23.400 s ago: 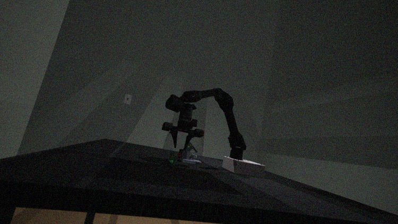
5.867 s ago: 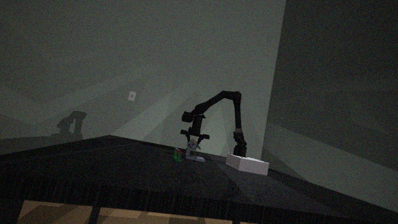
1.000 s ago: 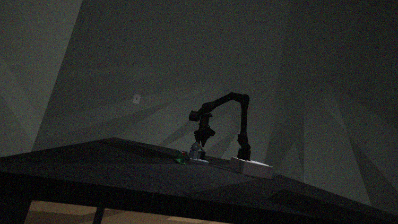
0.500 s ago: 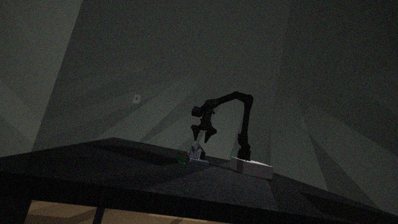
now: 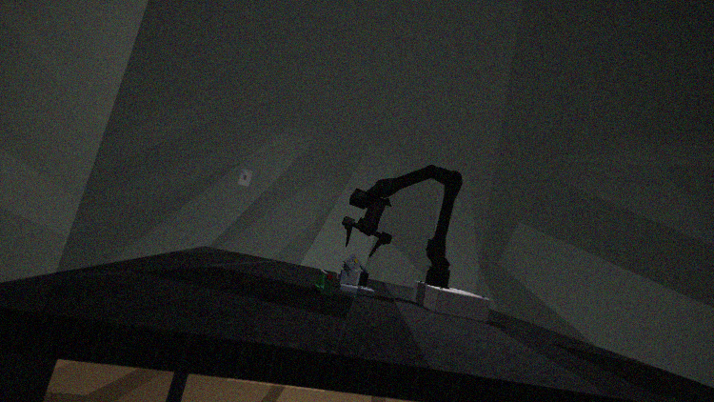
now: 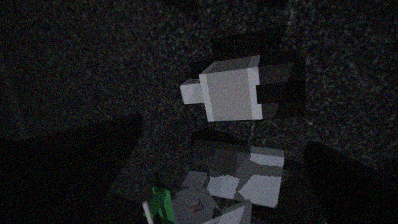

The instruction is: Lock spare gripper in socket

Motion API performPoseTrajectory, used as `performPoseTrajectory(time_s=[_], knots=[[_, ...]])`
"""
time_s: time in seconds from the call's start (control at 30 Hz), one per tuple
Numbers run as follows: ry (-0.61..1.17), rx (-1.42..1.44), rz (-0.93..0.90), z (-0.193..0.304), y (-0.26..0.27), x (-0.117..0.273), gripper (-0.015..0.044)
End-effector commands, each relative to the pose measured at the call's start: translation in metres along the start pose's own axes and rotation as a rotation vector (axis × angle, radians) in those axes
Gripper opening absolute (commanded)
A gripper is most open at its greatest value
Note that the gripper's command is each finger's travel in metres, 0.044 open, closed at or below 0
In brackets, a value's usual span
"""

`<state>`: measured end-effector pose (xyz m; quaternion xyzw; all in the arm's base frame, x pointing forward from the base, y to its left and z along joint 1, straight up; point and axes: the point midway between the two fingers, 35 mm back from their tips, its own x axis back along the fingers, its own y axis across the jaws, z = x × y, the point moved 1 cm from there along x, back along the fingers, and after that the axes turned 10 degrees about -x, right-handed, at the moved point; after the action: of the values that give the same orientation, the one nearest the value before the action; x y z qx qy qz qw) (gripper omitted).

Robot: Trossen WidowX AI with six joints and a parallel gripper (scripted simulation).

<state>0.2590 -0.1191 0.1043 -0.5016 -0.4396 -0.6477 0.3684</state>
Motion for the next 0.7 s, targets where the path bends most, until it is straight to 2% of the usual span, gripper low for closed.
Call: performPoseTrajectory(time_s=[0.0,0.57,0.67], knots=[[0.005,0.818,-0.164,0.001,-0.002,0.009,0.044],[-0.167,1.747,-0.32,0.002,-0.003,0.019,0.044],[-0.187,1.822,-0.325,0.002,-0.003,0.019,0.044]])
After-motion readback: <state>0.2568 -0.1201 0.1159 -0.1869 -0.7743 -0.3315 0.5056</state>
